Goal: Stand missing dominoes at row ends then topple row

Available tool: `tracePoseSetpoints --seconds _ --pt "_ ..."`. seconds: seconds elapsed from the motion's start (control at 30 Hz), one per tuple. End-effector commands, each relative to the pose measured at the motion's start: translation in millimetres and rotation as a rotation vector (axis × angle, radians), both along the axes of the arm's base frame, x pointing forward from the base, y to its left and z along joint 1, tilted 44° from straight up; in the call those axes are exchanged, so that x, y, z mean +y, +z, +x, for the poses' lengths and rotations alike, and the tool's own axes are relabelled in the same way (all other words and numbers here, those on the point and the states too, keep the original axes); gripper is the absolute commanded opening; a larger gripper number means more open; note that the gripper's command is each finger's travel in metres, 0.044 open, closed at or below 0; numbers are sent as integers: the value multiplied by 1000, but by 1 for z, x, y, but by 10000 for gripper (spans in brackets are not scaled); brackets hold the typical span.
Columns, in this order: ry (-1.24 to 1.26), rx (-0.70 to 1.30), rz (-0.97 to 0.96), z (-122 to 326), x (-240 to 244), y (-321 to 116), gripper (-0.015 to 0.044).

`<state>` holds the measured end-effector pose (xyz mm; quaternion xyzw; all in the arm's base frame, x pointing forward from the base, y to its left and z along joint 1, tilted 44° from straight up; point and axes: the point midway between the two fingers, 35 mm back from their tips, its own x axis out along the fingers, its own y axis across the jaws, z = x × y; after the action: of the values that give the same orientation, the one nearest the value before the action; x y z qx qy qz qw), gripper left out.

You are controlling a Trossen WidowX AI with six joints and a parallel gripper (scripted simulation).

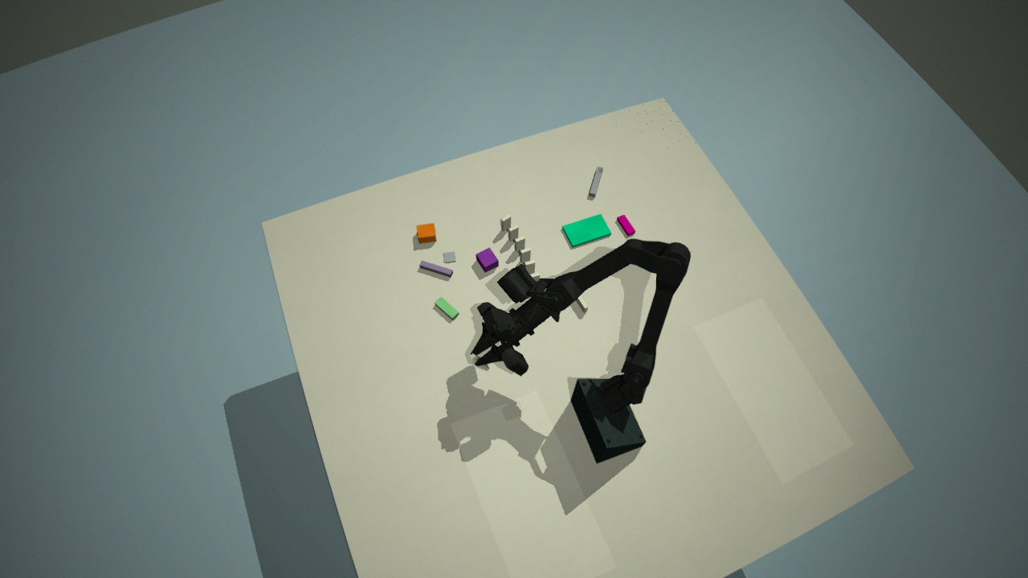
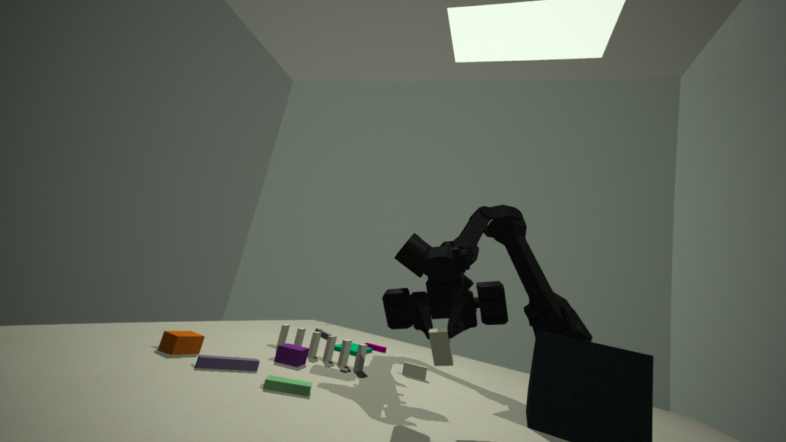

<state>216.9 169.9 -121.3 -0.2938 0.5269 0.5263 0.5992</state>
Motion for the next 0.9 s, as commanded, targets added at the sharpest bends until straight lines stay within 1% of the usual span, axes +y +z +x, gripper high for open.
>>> tracePoseSetpoints --seconds 0.0,0.57,0.87 --pt "3 -38 83 -3 -4 4 107" --pt "35 -248 359 -8 -15 32 107" --pt "61 -362 461 -15 -21 50 107"
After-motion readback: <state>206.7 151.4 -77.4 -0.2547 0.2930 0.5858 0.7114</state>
